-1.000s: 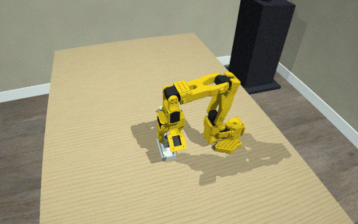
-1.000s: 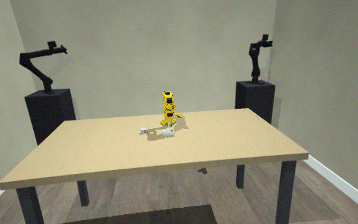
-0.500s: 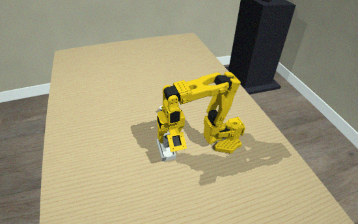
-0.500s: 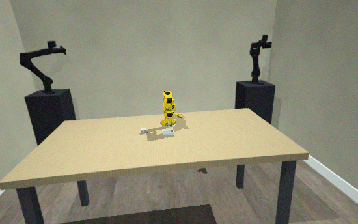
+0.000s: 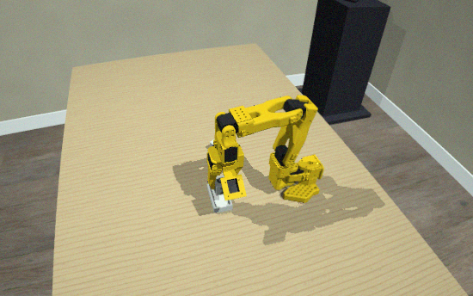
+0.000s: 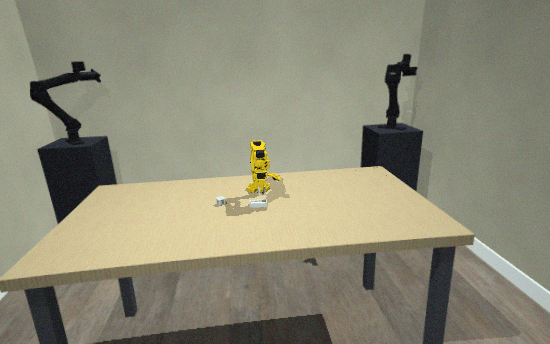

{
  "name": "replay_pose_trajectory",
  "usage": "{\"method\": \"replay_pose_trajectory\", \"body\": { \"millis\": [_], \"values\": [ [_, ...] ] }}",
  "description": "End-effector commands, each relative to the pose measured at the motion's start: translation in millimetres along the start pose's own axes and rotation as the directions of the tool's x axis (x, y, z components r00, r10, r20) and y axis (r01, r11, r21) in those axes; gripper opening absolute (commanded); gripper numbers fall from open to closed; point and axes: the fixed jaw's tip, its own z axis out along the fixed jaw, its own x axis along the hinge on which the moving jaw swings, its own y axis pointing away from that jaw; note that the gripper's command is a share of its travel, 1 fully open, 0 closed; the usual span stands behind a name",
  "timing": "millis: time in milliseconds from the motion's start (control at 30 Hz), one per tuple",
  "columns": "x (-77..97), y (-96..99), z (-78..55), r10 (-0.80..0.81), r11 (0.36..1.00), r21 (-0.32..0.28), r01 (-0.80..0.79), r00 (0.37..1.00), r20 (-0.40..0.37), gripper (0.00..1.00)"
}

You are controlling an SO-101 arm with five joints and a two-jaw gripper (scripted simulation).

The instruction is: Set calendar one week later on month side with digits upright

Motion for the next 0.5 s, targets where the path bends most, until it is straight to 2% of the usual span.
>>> {"method": "replay_pose_trajectory", "body": {
  "millis": [0, 467],
  "values": [
    [-1.5, -5.4, -7.0, 0.003, 0.999, 0.046, -0.004, 1.0, 0.005, 0.0],
    [-1.2, -5.5, -1.1, 0.005, 0.999, 0.046, -0.005, 1.0, 0.005, 0.0]
  ]
}}
